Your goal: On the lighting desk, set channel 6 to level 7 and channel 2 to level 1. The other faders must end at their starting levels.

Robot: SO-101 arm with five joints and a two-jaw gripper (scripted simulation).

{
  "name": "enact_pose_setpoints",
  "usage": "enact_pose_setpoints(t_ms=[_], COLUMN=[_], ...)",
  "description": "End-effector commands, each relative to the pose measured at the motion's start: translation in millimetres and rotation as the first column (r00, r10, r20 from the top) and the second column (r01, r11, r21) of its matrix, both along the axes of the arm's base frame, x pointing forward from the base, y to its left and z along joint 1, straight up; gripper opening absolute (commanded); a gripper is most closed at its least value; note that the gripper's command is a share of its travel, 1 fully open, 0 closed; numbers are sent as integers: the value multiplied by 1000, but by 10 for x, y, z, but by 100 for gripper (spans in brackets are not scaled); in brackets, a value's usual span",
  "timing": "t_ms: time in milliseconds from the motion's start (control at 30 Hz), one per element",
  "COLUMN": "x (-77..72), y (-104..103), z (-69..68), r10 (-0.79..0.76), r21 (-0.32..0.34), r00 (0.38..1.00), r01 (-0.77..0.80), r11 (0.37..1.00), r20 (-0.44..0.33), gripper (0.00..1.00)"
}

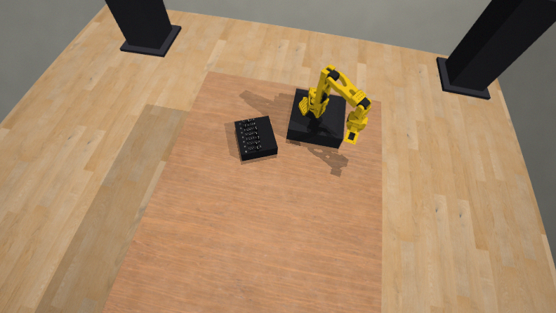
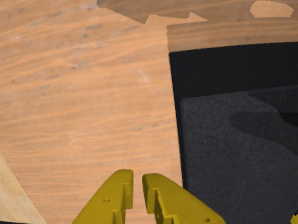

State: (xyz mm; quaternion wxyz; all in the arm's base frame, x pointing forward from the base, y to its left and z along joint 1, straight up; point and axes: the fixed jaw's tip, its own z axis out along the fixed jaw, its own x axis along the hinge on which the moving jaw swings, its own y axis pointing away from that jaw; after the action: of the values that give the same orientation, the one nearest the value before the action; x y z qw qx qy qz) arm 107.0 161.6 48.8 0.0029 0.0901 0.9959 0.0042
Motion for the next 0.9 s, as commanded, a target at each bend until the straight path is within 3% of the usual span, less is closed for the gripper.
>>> enact_pose_setpoints(t_ms=[0, 867], x=[-42, -54], y=[-20, -11], z=[3, 4], r10=[-11, -30], r21=[-8, -8], r00=[1000, 1000], r01=[11, 30], r11=[1000, 1000], r20=[-7, -7], gripper=[0, 0])
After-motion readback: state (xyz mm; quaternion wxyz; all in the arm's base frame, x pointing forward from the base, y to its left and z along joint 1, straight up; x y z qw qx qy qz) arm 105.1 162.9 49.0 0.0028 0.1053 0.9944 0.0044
